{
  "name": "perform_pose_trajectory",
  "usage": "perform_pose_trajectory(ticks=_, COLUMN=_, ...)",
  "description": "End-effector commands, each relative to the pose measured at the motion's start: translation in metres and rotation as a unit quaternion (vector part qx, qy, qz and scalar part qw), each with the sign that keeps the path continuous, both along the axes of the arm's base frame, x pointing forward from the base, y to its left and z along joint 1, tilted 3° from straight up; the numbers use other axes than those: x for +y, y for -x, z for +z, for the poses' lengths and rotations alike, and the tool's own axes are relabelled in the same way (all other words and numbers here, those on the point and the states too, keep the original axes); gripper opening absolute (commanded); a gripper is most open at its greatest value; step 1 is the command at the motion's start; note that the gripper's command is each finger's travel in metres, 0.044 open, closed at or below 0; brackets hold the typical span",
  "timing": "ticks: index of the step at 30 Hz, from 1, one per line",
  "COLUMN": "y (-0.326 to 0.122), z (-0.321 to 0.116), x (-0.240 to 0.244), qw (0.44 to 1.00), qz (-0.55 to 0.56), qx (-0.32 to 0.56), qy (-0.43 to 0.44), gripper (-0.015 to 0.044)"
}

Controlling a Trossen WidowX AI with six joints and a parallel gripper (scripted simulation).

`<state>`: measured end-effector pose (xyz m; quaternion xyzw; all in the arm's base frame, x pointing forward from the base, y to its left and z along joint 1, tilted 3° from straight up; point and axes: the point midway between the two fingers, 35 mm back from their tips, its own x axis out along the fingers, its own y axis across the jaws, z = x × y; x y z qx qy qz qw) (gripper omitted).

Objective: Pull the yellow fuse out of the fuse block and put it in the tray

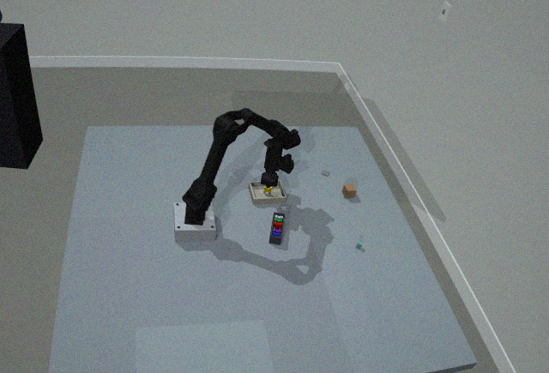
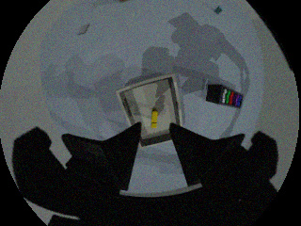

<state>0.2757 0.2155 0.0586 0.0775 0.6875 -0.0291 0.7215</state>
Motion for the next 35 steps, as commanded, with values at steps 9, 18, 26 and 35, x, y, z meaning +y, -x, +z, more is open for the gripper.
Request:
perform_pose_trajectory(ticks=9, y=0.002, z=0.037, x=-0.003, qw=1.000, qz=-0.002, qx=0.000, qy=0.002, gripper=0.0330)
perform_pose_trajectory(ticks=18, y=0.002, z=0.038, x=-0.002, qw=1.000, qz=0.000, qx=0.000, qy=0.000, gripper=0.0330)
perform_pose_trajectory(ticks=26, y=0.002, z=0.038, x=-0.002, qw=1.000, qz=0.000, qx=0.000, qy=0.000, gripper=0.0330)
perform_pose_trajectory(ticks=35, y=0.002, z=0.038, x=-0.002, qw=1.000, qz=0.000, qx=0.000, qy=0.000, gripper=0.0330)
